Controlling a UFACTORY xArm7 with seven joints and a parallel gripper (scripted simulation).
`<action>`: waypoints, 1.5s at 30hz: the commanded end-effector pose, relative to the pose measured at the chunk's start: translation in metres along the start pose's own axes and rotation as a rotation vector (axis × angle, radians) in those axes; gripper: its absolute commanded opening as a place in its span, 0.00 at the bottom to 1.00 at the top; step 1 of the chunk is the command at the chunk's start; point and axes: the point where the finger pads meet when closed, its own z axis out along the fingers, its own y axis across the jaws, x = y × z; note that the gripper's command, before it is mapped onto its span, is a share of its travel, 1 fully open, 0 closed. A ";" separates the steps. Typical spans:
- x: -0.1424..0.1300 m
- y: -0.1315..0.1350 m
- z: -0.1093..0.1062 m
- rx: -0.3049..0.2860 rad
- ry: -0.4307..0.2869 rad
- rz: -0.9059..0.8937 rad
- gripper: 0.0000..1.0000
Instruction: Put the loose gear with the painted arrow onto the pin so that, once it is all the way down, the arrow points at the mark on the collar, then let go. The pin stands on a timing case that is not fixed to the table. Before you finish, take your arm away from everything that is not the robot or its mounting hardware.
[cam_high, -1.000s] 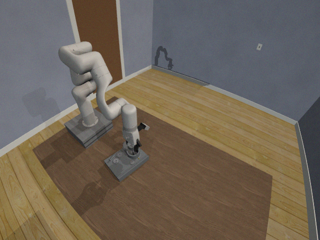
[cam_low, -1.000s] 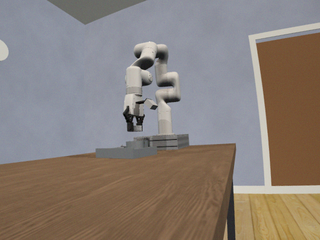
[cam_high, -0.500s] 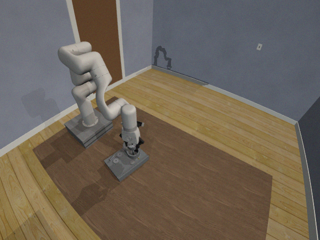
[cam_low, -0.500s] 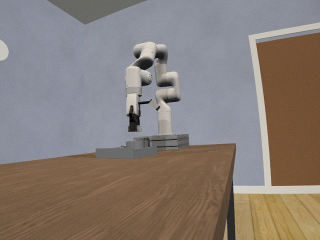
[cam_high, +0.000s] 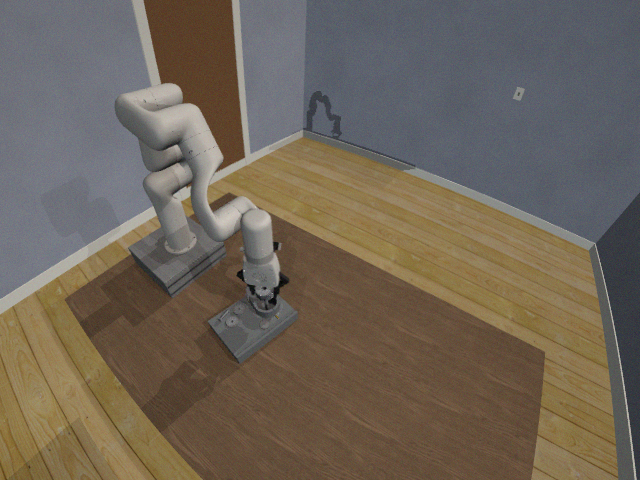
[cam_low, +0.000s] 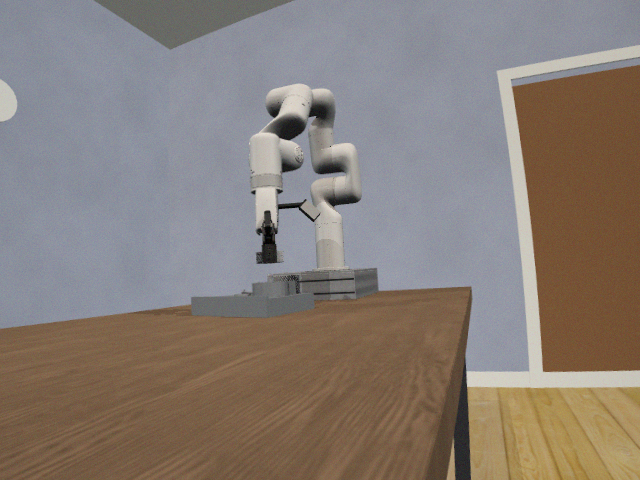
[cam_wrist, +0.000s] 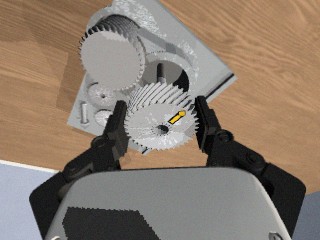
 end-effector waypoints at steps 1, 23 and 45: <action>-0.001 0.002 -0.002 -0.006 0.001 -0.031 0.00; -0.001 0.002 -0.001 -0.006 0.001 -0.035 0.00; -0.003 0.002 0.021 -0.006 0.001 -0.036 0.00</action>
